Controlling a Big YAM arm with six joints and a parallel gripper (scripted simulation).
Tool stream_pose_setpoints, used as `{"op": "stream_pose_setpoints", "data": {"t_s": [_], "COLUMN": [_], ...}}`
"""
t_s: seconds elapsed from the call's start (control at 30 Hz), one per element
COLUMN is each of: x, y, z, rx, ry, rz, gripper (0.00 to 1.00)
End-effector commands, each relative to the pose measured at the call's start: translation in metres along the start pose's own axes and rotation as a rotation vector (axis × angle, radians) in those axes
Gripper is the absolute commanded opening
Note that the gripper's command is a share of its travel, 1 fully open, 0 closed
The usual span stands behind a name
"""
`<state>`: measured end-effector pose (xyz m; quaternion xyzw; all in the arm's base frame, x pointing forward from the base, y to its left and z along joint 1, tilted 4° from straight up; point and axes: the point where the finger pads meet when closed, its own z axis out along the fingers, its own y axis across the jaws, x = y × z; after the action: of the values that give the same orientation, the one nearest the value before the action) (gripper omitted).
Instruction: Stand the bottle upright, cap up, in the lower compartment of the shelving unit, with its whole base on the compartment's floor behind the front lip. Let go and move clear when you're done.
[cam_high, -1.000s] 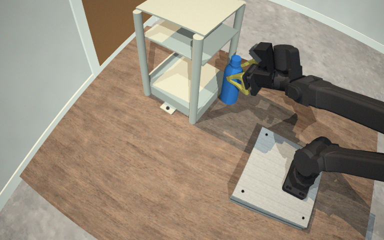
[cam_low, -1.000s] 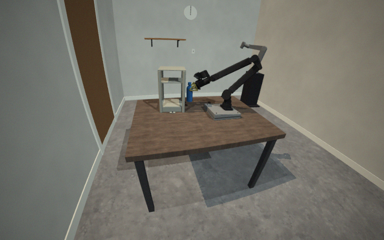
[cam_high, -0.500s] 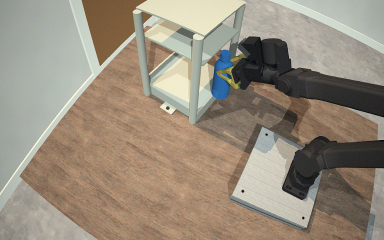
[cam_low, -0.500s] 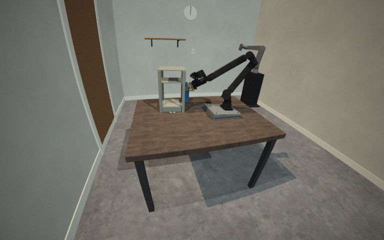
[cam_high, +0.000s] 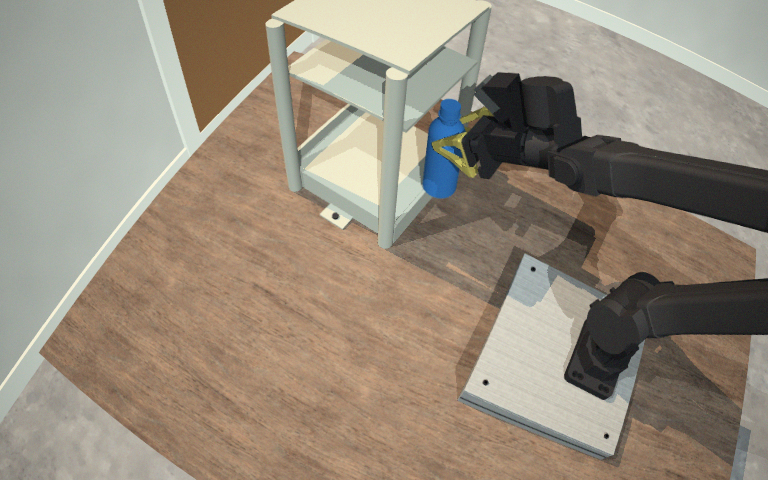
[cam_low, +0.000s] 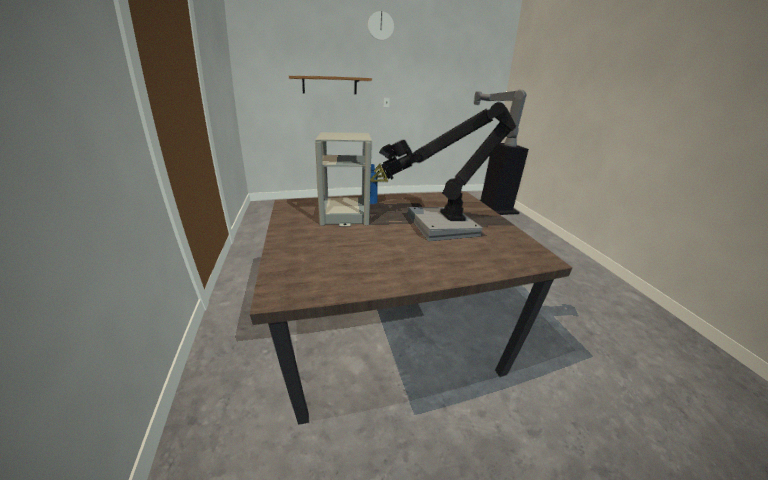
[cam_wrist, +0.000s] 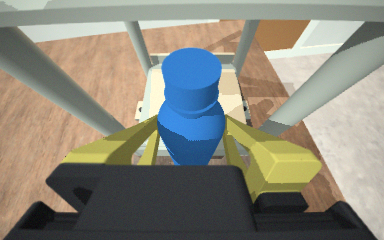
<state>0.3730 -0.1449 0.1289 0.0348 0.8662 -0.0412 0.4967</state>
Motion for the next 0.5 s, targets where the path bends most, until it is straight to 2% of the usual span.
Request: {"op": "stream_pose_setpoints", "data": {"t_s": [0.0,0.47], "x": [-0.0538,-0.0564], "y": [-0.01,-0.0099], "z": [0.0089,0.0142], "rx": [0.014,0.014], "ry": [-0.099,-0.098], "rz": [-0.036,-0.034], "gripper": [0.44,0.44]}}
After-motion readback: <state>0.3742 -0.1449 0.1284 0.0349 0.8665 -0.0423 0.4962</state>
